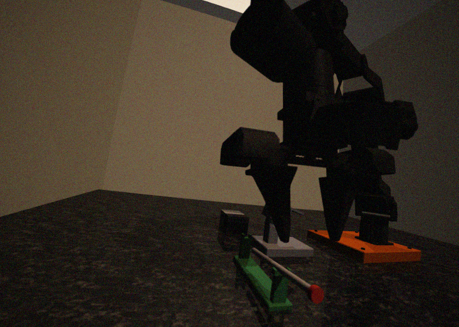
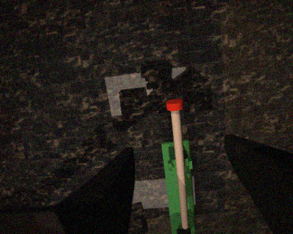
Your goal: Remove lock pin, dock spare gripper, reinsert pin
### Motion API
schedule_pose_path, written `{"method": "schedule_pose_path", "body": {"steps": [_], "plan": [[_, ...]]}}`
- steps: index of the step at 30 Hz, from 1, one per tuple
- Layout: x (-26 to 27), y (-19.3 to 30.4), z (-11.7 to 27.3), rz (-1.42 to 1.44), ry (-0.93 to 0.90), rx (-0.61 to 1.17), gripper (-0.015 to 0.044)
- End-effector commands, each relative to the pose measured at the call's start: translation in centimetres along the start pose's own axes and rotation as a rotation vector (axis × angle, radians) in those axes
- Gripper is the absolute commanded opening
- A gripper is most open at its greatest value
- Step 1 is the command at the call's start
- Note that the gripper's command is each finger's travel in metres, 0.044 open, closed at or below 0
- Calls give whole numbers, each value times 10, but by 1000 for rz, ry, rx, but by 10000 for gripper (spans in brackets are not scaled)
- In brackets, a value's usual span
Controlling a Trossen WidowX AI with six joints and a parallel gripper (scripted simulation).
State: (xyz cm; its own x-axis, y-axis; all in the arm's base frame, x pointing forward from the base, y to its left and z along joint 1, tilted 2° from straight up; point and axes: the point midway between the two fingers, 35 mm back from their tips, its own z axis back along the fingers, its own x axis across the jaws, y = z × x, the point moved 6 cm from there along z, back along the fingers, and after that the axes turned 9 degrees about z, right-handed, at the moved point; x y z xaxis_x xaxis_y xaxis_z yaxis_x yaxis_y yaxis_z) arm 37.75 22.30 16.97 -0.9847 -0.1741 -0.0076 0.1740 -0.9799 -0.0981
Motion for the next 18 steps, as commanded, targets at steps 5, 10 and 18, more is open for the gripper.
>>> {"method": "schedule_pose_path", "body": {"steps": [5, 10, 18], "plan": [[9, 48, 56, 7, 33, 20, 180], [11, 55, 64, 8, 38, 24, 180], [9, 57, 48, 8, 38, 24, 180]]}}
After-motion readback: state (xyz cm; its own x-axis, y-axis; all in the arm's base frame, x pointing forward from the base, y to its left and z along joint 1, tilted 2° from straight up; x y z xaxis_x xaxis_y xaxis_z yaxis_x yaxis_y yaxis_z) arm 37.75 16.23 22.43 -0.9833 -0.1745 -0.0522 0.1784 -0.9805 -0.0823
